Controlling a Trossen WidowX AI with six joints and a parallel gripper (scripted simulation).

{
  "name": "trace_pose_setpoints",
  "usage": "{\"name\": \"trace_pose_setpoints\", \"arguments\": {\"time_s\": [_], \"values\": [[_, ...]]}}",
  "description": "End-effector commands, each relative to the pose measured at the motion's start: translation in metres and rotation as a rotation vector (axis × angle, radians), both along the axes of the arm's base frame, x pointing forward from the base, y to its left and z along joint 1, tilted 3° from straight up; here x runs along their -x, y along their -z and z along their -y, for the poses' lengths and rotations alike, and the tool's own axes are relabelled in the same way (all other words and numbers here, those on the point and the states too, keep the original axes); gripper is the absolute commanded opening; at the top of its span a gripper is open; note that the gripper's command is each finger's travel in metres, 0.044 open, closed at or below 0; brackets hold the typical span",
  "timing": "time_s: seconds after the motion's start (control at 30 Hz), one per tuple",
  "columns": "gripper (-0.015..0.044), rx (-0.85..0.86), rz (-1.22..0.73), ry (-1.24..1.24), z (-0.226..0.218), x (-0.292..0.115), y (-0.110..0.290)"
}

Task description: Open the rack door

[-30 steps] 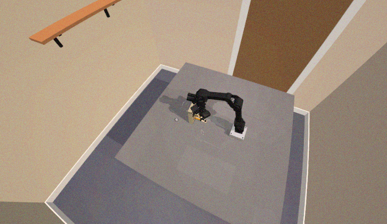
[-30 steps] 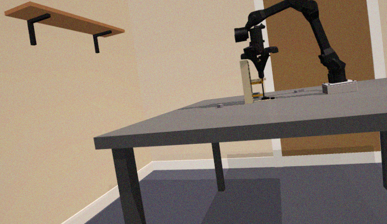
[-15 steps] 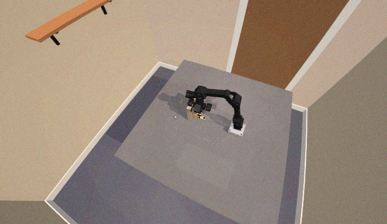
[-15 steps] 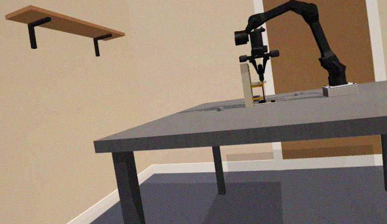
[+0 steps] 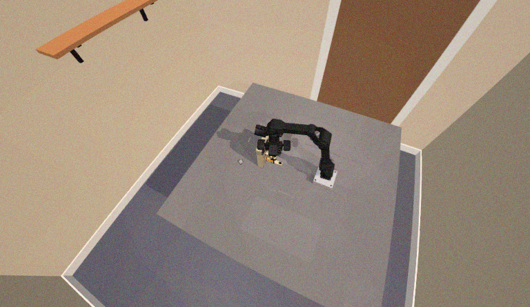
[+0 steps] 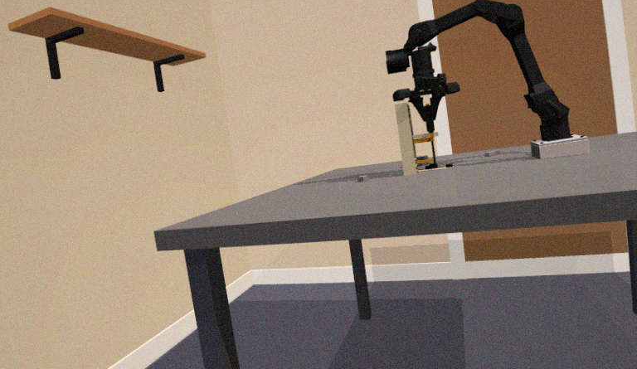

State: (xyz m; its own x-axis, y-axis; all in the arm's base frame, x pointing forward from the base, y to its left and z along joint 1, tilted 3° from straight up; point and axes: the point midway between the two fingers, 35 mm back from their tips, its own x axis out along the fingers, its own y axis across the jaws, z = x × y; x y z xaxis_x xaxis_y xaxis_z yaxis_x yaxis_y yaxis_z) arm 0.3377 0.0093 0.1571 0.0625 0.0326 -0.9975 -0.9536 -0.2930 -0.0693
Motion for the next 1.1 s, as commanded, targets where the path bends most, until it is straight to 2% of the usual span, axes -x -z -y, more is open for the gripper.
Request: {"name": "trace_pose_setpoints", "arguments": {"time_s": [0.0,0.27,0.3,0.4,1.07], "values": [[0.0063,0.002,0.002,-0.024,0.0000,-0.0002,0.0001],[0.0273,0.002,0.002,-0.024,0.0000,-0.0002,0.0001],[0.0282,0.002,0.002,-0.024,0.0000,-0.0002,0.0001],[0.0282,-0.002,-0.001,0.050,0.0000,-0.0002,0.0001],[0.0282,-0.065,-0.032,1.038,0.0000,-0.0002,0.0000]]}}
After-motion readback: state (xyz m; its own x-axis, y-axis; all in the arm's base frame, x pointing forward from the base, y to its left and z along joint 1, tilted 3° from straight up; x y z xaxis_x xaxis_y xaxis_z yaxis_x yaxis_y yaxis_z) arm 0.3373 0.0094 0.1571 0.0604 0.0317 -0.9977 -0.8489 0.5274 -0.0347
